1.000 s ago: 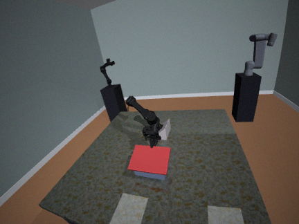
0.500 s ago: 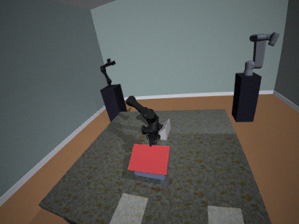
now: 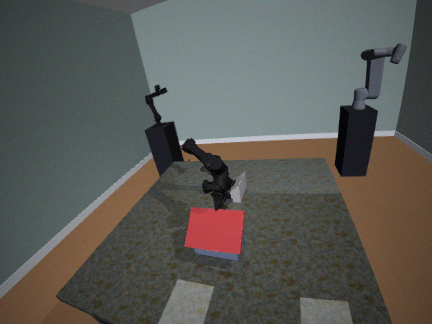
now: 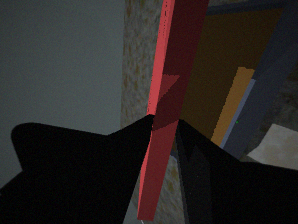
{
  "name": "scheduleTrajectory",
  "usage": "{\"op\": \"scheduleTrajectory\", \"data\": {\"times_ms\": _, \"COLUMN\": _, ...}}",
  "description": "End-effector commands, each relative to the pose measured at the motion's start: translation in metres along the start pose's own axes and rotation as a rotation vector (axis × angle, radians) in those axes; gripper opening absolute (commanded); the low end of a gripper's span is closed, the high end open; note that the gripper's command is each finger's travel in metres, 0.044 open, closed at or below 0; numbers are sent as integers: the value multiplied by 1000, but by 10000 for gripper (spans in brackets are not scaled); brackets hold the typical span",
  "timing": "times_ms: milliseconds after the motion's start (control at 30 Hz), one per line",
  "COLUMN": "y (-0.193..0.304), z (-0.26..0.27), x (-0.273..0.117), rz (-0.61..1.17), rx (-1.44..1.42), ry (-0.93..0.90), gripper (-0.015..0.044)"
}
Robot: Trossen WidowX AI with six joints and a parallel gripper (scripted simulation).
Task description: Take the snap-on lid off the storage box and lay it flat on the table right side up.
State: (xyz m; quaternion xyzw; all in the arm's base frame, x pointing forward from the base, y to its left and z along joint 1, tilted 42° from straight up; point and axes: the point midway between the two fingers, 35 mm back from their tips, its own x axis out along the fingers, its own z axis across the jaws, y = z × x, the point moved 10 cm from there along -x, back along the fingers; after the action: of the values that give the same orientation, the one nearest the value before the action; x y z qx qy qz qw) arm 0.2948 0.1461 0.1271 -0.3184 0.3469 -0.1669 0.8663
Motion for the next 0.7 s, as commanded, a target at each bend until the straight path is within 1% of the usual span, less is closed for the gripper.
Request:
{"op": "scheduleTrajectory", "data": {"times_ms": 0, "y": 1, "z": 10, "x": -4, "rz": 0, "rx": 11, "ry": -13, "gripper": 0}}
{"op": "scheduleTrajectory", "data": {"times_ms": 667, "y": 0, "z": 37, "x": -13, "rz": 0, "rx": 11, "ry": -13, "gripper": 0}}
